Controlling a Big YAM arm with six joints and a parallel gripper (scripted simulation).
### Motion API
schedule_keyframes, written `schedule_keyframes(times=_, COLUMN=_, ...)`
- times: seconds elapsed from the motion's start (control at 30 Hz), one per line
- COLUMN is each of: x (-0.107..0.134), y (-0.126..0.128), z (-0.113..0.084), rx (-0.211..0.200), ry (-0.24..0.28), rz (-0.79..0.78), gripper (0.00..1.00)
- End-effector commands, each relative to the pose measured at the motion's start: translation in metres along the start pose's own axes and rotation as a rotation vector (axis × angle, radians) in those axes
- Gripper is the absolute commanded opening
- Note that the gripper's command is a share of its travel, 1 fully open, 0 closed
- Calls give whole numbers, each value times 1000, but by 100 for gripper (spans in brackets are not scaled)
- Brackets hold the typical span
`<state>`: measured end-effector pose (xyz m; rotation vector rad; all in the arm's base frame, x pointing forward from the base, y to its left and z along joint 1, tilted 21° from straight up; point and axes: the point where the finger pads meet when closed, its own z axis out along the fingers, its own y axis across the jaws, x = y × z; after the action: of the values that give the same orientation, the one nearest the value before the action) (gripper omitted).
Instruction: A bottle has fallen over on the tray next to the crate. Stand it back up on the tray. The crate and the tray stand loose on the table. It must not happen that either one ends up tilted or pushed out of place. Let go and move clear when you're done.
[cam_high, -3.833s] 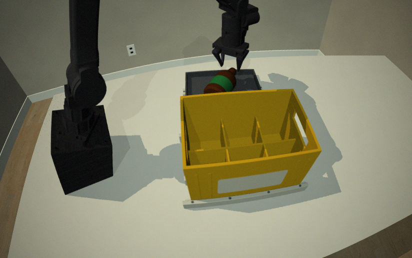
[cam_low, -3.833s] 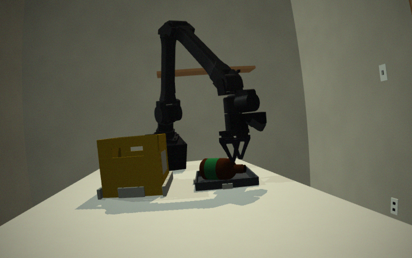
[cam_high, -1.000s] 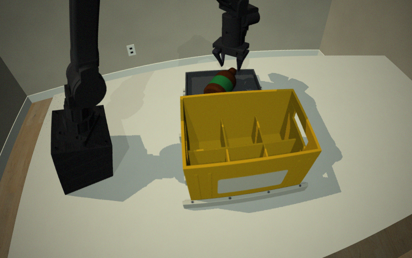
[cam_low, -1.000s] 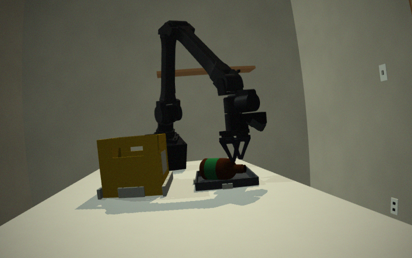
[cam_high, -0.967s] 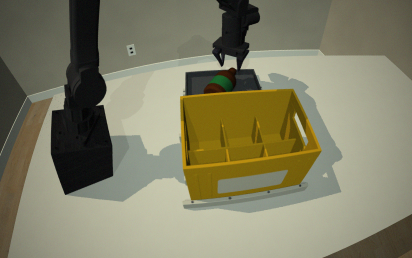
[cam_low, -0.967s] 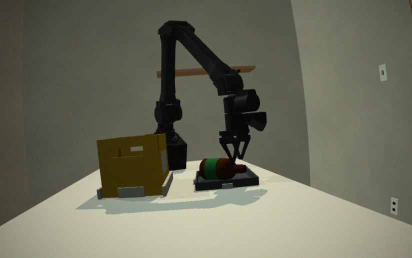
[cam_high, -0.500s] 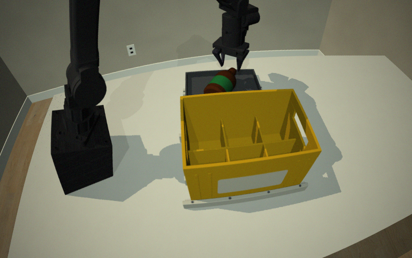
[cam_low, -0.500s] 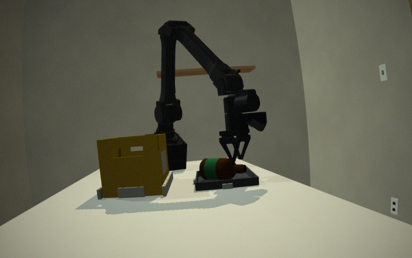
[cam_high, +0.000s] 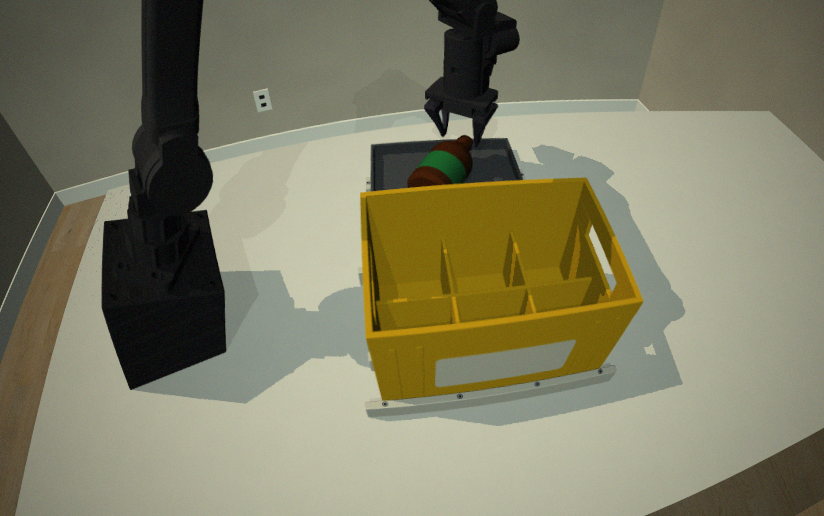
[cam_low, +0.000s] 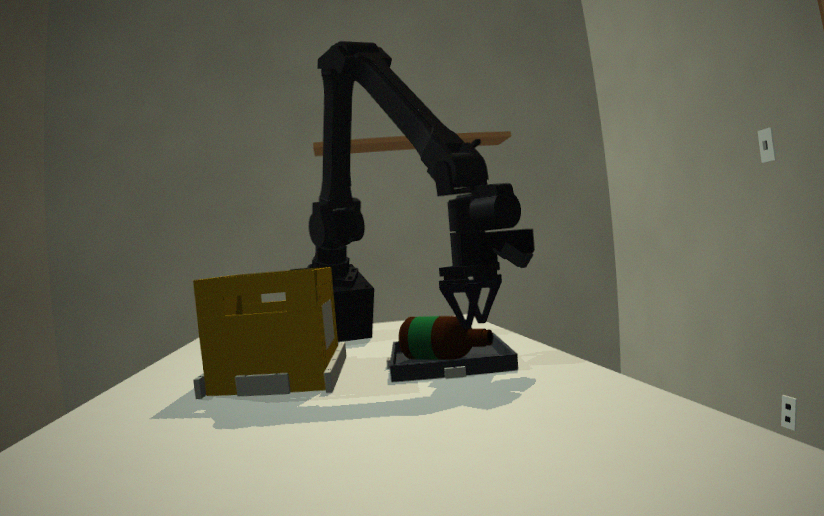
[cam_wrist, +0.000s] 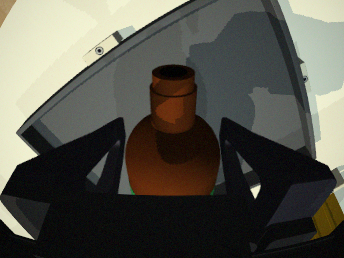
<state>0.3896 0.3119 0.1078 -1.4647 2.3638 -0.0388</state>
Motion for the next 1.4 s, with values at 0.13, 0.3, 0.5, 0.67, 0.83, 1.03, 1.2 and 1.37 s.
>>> schedule_keyframes(times=0.13, x=1, y=-7, z=12, rx=4, ry=-4, rz=1, gripper=61)
schedule_keyframes(times=0.3, x=-3, y=-10, z=9, rx=13, ry=-24, rz=3, gripper=61)
schedule_keyframes(times=0.5, x=-4, y=-10, z=15, rx=13, ry=-24, rz=3, gripper=61)
schedule_keyframes(times=0.67, x=1, y=-7, z=28, rx=5, ry=-5, rz=2, gripper=61)
schedule_keyframes(times=0.83, x=-5, y=-10, z=25, rx=13, ry=-24, rz=3, gripper=61)
schedule_keyframes(times=1.03, x=-1, y=-8, z=34, rx=7, ry=-9, rz=2, gripper=61)
schedule_keyframes(times=1.2, x=-10, y=-13, z=26, rx=19, ry=-36, rz=4, gripper=61)
schedule_keyframes(times=1.37, x=-7, y=-12, z=31, rx=14, ry=-26, rz=3, gripper=61)
